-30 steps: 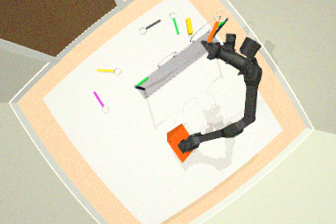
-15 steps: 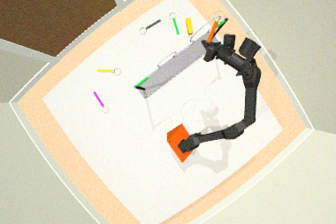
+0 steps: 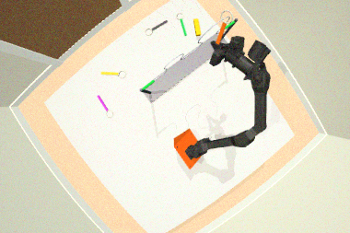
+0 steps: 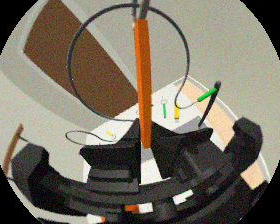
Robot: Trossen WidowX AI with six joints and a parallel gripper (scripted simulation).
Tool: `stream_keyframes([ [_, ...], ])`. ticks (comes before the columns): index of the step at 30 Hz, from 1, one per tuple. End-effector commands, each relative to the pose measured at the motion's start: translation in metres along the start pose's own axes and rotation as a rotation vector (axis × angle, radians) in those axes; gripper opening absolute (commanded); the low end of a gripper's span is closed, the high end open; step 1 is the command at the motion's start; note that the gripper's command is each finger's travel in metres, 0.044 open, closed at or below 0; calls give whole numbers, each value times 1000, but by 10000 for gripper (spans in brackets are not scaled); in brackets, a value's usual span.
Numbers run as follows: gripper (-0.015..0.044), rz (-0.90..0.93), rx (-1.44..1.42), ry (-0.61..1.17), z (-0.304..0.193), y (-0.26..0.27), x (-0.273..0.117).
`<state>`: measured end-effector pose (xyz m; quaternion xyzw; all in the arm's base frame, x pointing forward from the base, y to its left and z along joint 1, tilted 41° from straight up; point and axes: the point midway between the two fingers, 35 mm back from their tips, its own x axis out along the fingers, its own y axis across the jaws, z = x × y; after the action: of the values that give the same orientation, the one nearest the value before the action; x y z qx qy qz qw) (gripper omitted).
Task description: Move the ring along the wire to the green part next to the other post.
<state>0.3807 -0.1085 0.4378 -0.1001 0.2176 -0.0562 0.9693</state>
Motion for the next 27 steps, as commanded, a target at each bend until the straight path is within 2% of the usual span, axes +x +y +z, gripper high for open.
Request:
stream_keyframes([
  [1, -150, -24, -46, -2, -1, -1, 0],
  [27, -150, -169, -339, -38, 0, -12, 1],
])
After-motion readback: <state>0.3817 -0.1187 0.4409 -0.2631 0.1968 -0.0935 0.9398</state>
